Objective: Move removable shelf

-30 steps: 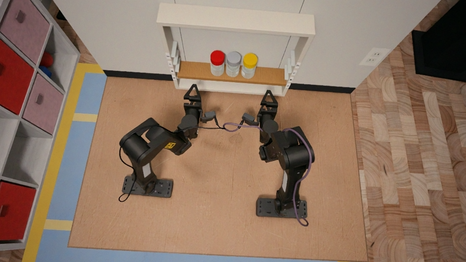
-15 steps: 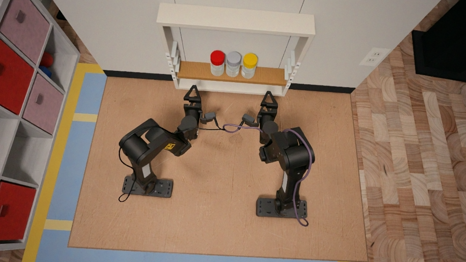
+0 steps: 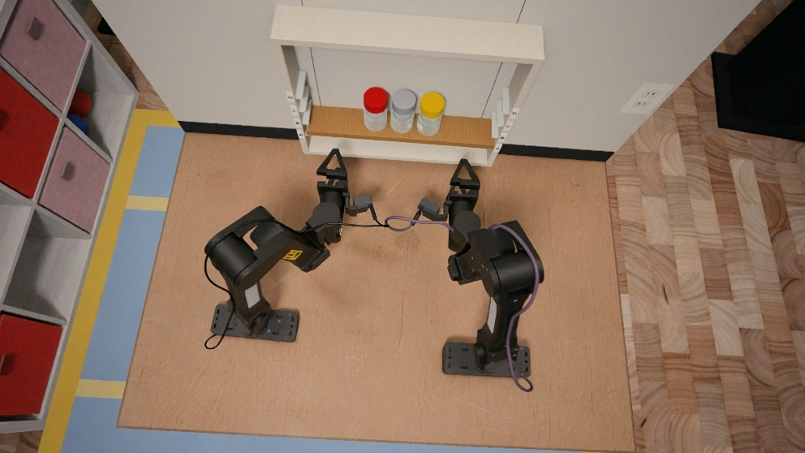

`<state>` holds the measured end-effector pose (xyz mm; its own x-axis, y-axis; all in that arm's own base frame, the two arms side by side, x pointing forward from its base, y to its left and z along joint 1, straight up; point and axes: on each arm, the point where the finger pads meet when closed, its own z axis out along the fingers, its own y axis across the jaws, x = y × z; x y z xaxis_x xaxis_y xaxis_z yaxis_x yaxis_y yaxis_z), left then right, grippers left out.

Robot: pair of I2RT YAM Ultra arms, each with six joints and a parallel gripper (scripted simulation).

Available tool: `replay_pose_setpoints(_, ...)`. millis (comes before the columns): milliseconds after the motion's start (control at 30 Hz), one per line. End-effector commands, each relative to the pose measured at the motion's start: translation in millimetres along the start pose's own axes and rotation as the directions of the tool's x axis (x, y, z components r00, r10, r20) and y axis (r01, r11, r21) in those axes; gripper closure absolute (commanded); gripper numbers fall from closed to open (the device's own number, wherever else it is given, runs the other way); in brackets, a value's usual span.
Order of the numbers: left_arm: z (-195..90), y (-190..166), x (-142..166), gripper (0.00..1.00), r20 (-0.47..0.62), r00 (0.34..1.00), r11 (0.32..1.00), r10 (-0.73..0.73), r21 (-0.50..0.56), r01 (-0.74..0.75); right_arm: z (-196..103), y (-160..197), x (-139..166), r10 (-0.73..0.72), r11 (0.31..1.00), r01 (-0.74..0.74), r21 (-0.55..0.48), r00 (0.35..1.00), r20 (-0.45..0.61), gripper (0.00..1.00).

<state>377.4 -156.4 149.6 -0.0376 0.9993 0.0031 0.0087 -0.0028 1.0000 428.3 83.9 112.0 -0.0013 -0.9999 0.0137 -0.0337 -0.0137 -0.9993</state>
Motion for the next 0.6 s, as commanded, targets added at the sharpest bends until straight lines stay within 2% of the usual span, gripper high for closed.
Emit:
replay_pose_setpoints(0,-5.8,4.0,1.9,0.0,-0.003,1.0,1.0,-0.003,-0.009,0.003,-6.2,-12.1,-1.5,0.014,0.999,-0.014,0.034,1.0,0.001,0.0)
replay_pose_setpoints(567,-9.1,4.0,1.9,0.0,-0.003,1.0,1.0,-0.003,-0.009,0.003,-9.5,-12.0,-1.5,0.014,0.999,-0.014,0.034,1.0,0.001,0.0)
